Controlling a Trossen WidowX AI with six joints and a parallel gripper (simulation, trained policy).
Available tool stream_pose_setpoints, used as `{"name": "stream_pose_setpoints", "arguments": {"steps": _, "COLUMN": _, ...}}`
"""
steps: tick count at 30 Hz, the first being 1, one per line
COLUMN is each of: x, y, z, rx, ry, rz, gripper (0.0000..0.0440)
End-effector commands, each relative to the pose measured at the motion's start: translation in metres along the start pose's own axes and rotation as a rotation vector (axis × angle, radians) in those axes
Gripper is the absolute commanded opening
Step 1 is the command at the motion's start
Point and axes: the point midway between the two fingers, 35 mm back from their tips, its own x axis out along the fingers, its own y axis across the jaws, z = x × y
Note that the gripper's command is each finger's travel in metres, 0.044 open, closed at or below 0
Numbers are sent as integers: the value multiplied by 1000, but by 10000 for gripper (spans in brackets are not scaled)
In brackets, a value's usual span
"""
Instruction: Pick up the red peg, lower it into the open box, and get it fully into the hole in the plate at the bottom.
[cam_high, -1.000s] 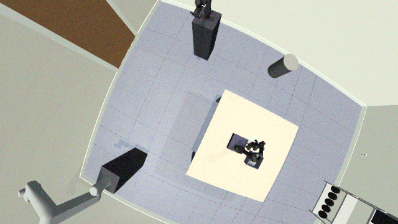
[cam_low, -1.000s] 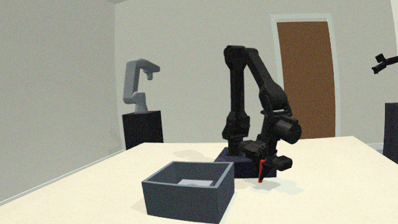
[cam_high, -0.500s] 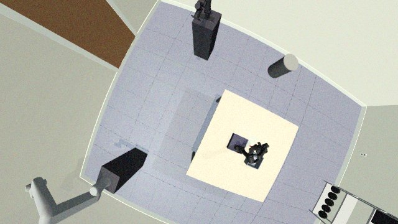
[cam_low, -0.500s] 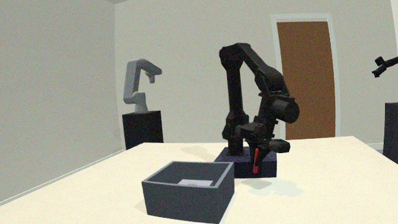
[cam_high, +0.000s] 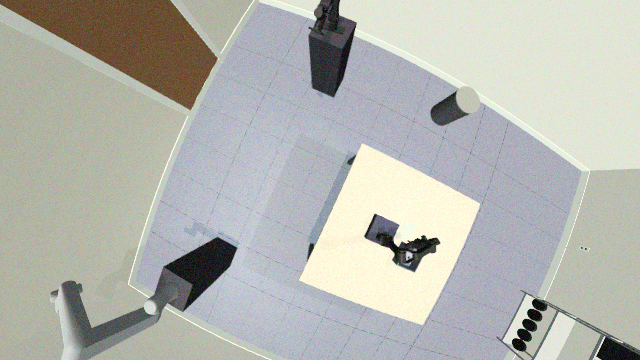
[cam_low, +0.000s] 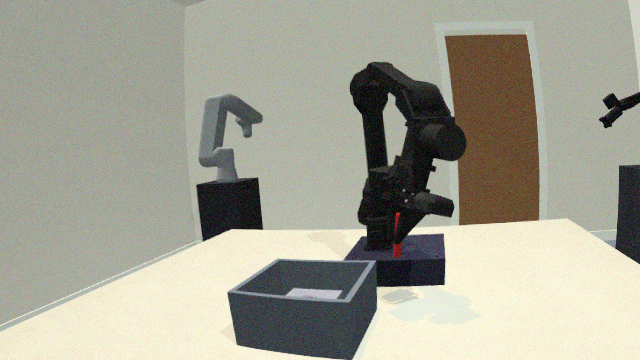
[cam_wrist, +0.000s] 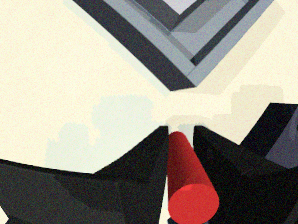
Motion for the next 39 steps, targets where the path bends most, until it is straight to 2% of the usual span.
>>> {"name": "stream_pose_setpoints", "arguments": {"steps": 1, "x": -4, "y": -1, "z": 16, "rx": 37, "ry": -20, "rz": 2, "gripper": 0}}
{"name": "stream_pose_setpoints", "arguments": {"steps": 20, "x": 17, "y": -9, "z": 103, "rx": 189, "ry": -50, "rz": -15, "gripper": 0}}
{"name": "stream_pose_setpoints", "arguments": {"steps": 31, "x": 46, "y": -13, "z": 143, "rx": 183, "ry": -14, "rz": -10, "gripper": 0}}
{"name": "stream_pose_setpoints", "arguments": {"steps": 39, "x": 74, "y": -12, "z": 158, "rx": 135, "ry": 23, "rz": 12, "gripper": 0}}
